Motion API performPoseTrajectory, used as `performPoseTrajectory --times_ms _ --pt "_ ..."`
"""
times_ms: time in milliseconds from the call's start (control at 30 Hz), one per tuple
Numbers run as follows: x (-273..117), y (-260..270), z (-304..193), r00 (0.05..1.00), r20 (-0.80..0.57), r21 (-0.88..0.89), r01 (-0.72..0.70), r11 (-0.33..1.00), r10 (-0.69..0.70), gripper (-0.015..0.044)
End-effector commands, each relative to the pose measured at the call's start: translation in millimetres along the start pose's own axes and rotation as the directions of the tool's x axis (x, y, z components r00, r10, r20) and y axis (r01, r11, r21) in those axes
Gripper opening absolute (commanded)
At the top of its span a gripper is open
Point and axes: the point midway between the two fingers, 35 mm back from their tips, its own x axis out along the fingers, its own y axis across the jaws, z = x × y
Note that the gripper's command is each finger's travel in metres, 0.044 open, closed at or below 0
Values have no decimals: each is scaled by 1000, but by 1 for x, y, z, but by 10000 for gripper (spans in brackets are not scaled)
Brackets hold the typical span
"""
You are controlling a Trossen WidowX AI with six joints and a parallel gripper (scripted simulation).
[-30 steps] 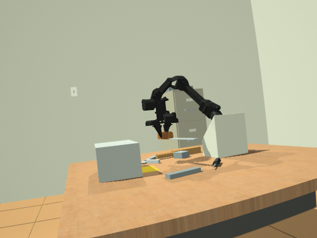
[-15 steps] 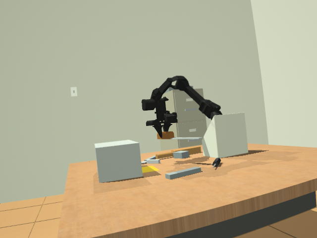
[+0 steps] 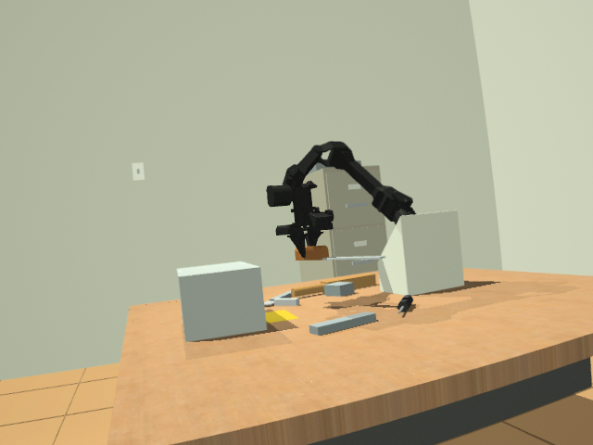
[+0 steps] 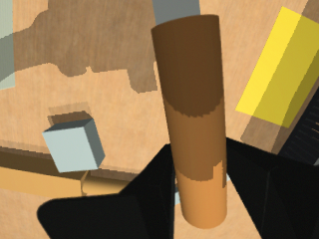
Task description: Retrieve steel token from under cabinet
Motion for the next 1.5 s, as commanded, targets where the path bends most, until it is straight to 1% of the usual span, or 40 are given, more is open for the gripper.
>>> performPoseTrajectory --times_ms 0,1467 --pt "-1 -1 11 1000 9 -17 6 1000 -6 0" --pt "-2 0 96 1000 13 -32 7 999 -6 0"
